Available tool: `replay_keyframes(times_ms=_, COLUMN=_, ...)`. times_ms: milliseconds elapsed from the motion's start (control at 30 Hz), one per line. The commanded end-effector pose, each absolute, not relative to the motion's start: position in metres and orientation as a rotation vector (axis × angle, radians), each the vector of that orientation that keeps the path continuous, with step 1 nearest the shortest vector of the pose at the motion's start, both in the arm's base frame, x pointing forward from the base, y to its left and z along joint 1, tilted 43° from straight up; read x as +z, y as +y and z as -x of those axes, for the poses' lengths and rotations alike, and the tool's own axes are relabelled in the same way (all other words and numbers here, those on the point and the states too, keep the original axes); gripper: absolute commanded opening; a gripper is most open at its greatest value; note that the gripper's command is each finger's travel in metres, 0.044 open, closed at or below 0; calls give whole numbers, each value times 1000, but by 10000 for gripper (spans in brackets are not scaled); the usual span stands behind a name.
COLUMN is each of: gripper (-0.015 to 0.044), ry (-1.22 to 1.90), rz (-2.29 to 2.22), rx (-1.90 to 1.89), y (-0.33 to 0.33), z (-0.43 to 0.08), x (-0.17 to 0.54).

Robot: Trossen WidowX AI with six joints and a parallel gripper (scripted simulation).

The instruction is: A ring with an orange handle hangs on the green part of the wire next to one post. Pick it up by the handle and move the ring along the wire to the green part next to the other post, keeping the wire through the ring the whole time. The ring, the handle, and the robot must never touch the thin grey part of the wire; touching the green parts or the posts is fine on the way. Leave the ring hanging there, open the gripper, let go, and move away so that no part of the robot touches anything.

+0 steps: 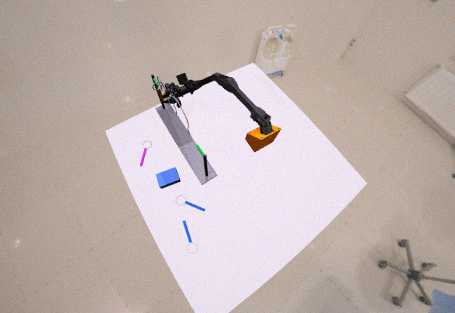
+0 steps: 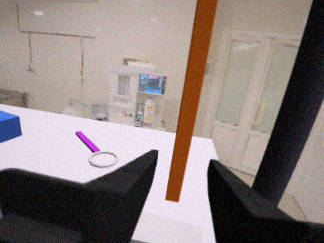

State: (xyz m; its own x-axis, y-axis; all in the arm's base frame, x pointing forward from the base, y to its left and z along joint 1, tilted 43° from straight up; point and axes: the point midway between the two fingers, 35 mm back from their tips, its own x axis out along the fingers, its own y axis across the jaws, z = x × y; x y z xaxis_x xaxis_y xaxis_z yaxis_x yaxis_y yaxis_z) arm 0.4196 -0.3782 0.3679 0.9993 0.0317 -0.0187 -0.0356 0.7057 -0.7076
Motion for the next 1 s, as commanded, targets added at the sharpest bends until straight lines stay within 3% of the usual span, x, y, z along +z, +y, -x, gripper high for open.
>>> replay_keyframes(times_ms=0, gripper=160, ry=7, rz=780, rx=37, y=-379, z=-427, x=365)
replay_keyframes(times_ms=967, gripper=160, ry=6, rz=779, rx=37, y=-377, z=-447, x=364)
